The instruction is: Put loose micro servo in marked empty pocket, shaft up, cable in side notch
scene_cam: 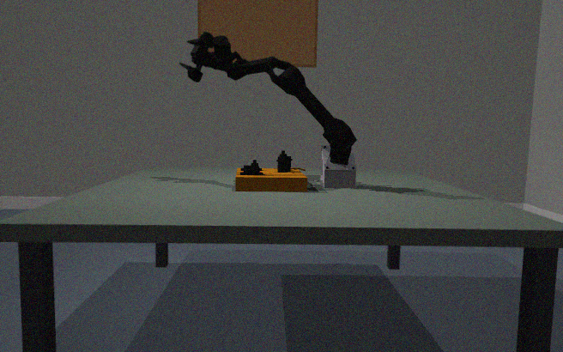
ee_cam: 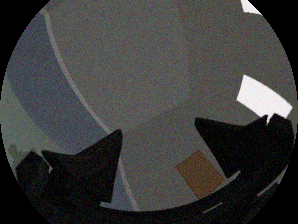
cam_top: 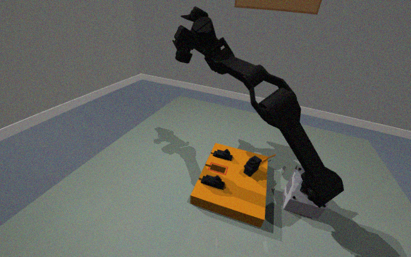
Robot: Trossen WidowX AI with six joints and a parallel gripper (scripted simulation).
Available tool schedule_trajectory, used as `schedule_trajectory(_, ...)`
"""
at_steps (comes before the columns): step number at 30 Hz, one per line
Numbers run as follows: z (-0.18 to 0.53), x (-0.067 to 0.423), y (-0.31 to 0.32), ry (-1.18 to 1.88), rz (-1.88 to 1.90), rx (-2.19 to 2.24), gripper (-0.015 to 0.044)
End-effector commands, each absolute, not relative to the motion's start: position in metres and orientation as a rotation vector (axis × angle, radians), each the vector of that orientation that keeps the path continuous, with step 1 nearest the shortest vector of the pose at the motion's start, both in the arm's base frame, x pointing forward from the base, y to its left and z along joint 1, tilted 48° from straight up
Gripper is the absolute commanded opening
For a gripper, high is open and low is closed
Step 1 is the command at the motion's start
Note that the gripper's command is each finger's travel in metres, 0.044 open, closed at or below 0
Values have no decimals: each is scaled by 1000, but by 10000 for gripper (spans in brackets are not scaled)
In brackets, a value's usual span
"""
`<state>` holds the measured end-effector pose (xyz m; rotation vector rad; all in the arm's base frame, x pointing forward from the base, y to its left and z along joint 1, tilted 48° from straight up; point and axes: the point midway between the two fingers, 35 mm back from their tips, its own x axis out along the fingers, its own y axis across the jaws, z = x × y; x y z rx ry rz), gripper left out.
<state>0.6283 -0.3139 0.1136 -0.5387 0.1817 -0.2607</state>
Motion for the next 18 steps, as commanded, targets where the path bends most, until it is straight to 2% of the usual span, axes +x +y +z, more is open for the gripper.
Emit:
schedule_trajectory(1,94,619,-310,261,-230,-416,440)
schedule_trajectory(18,25,568,-290,560,-189,31,440)
